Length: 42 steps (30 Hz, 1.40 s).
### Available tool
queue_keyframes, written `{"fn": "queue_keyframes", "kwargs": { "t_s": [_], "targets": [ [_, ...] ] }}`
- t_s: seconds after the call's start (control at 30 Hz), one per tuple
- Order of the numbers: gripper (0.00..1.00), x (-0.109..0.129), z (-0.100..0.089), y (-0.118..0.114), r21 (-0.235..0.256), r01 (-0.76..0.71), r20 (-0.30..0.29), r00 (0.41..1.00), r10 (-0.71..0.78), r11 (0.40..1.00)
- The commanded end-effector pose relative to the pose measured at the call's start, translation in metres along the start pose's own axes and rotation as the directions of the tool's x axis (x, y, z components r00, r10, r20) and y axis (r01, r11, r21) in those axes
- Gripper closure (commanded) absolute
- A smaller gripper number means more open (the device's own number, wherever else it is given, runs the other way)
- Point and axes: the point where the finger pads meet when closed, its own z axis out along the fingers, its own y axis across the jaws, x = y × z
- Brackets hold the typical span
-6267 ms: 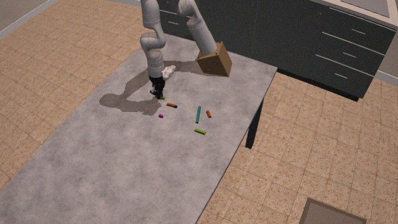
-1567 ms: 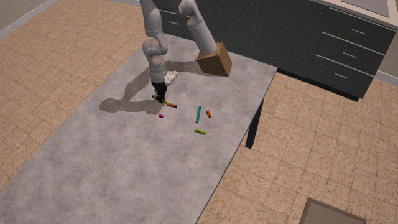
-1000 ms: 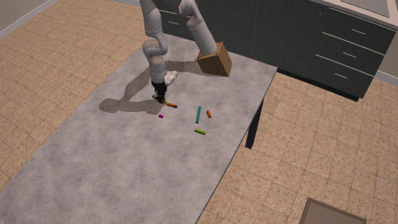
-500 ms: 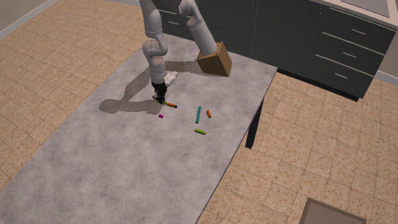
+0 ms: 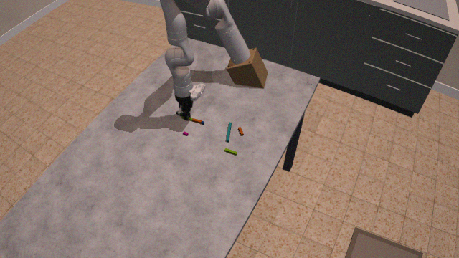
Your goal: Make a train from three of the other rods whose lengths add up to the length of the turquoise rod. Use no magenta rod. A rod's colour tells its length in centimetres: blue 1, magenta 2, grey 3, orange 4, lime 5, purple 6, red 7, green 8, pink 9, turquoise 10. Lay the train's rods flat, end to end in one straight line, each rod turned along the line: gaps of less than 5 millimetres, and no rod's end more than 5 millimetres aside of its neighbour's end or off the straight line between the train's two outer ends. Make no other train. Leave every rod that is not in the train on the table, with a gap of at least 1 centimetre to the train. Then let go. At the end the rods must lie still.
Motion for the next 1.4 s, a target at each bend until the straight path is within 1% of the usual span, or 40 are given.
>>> {"fn": "queue_keyframes", "kwargs": {
  "t_s": [0.0,1.07,1.1,1.23,1.27,1.33,1.37],
  "targets": [
    [0.95,0.0024,0.0009,0.0026,-0.005,-0.009,-0.004,1.0,0.009,1.0],
    [0.95,0.0024,0.0007,0.0028,-0.005,-0.01,-0.004,1.0,0.009,1.0],
    [0.92,0.0024,0.0007,0.0028,-0.005,-0.01,-0.004,1.0,0.009,1.0],
    [0.92,0.0024,0.0007,0.0028,-0.005,-0.01,-0.004,1.0,0.009,1.0],
    [0.88,0.0024,0.0007,0.0028,-0.005,-0.01,-0.004,1.0,0.009,1.0],
    [0.88,0.0024,0.0007,0.0028,-0.005,-0.01,-0.004,1.0,0.009,1.0],
    [0.84,0.0024,0.0007,0.0028,-0.005,-0.01,-0.004,1.0,0.009,1.0]
  ]
}}
